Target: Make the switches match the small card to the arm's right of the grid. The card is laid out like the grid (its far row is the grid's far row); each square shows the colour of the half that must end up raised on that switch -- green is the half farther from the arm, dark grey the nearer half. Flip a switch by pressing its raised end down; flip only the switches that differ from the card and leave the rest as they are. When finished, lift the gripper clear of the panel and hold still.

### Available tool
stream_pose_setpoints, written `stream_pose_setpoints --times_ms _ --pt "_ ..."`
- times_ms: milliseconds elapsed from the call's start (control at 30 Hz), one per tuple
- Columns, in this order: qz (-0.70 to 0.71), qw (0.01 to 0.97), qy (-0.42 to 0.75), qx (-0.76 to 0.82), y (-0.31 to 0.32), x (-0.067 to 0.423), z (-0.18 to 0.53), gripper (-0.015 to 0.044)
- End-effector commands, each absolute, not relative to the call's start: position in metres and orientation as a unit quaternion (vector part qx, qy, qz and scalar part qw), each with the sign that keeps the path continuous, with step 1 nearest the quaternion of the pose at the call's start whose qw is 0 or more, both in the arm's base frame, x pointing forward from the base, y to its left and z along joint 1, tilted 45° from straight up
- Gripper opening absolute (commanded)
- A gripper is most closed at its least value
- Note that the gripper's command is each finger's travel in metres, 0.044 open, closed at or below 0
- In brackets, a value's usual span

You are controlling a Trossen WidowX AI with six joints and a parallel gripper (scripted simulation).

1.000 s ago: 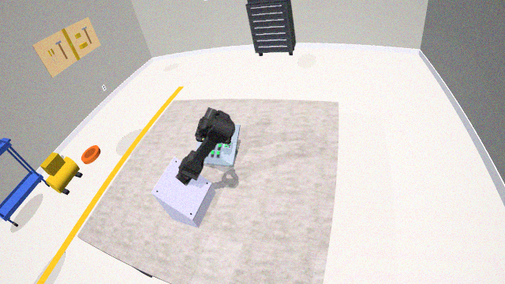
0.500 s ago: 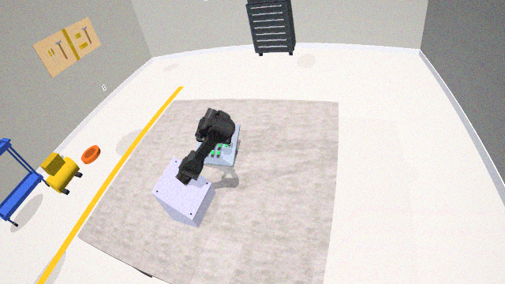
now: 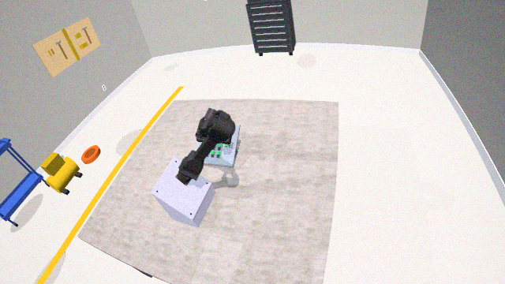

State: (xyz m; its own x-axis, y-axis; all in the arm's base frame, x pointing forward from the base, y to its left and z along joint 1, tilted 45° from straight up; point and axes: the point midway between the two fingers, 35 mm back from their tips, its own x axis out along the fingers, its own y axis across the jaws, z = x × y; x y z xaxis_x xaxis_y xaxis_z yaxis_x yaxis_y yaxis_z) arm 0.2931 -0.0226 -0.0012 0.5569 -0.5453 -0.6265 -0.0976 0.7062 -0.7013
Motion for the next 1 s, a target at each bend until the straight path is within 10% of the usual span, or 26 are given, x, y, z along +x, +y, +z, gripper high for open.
stream_pose_setpoints --times_ms 0,967 --pt "-0.138 0.806 0.452 -0.356 -0.018 0.290 0.002 0.0000" --pt "-0.139 0.801 0.463 -0.353 0.069 0.215 -0.044 0.0000"
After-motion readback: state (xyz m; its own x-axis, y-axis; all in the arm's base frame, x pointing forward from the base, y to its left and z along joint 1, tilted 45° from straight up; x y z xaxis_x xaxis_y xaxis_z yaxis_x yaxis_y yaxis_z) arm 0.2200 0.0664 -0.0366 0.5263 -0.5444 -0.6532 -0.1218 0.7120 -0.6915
